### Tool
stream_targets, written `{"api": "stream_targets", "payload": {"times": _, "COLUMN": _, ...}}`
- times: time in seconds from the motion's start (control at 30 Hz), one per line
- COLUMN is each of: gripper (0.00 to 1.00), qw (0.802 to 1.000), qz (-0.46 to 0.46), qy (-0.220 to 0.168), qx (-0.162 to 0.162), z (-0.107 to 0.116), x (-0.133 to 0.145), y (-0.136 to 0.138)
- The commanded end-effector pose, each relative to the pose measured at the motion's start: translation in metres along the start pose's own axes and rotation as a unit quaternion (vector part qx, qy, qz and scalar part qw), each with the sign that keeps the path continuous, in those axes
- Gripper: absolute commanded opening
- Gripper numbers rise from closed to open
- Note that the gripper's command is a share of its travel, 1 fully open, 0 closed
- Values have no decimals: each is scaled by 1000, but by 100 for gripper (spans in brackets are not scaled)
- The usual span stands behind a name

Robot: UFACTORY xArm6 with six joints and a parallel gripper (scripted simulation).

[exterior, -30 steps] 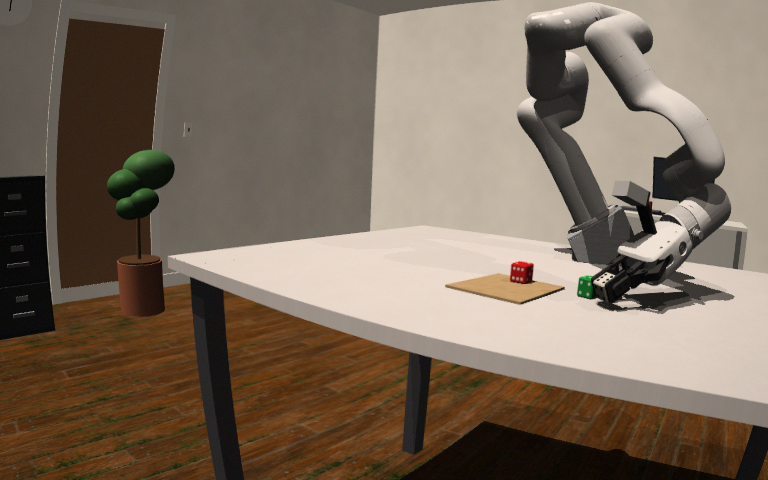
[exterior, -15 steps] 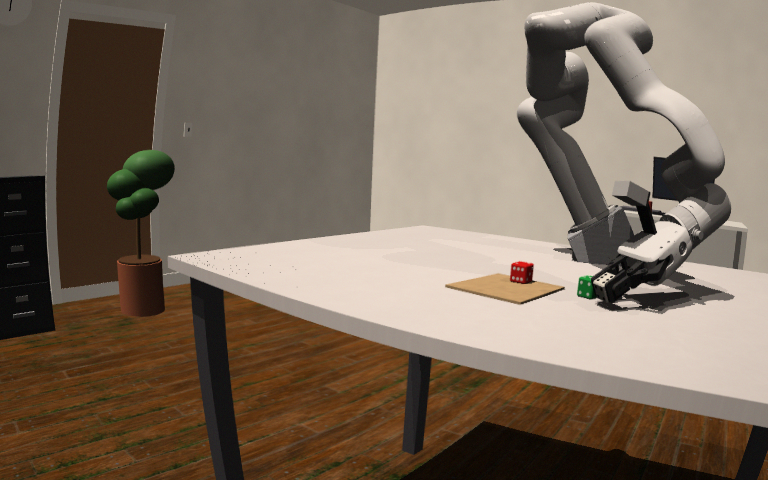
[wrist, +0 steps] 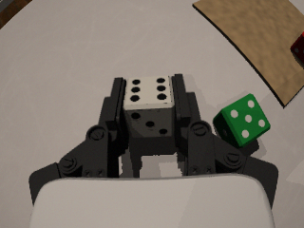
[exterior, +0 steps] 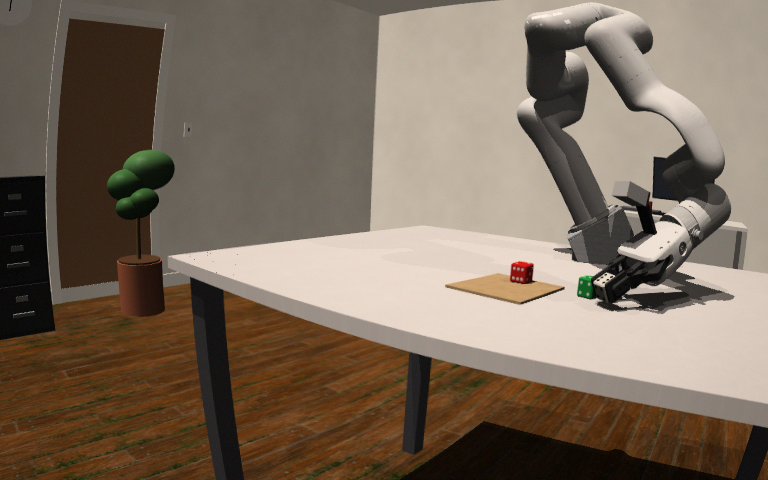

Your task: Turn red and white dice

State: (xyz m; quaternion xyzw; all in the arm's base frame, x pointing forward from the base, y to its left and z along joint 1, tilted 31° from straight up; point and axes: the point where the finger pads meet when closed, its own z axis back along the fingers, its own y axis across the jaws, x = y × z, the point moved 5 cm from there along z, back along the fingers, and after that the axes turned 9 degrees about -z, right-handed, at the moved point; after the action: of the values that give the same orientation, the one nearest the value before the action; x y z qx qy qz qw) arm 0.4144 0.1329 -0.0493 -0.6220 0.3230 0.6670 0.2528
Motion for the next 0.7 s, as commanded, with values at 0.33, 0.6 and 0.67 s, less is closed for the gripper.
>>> {"api": "stream_targets", "payload": {"times": 0.33, "gripper": 27, "qw": 1000, "qz": -2, "qy": 0, "qx": -1, "z": -3, "x": 6, "y": 0}}
{"api": "stream_targets", "payload": {"times": 0.6, "gripper": 27, "qw": 1000, "qz": -2, "qy": 0, "qx": -1, "z": -4, "x": 8, "y": 0}}
{"api": "stream_targets", "payload": {"times": 0.67, "gripper": 27, "qw": 1000, "qz": -2, "qy": 0, "qx": -1, "z": -4, "x": 8, "y": 0}}
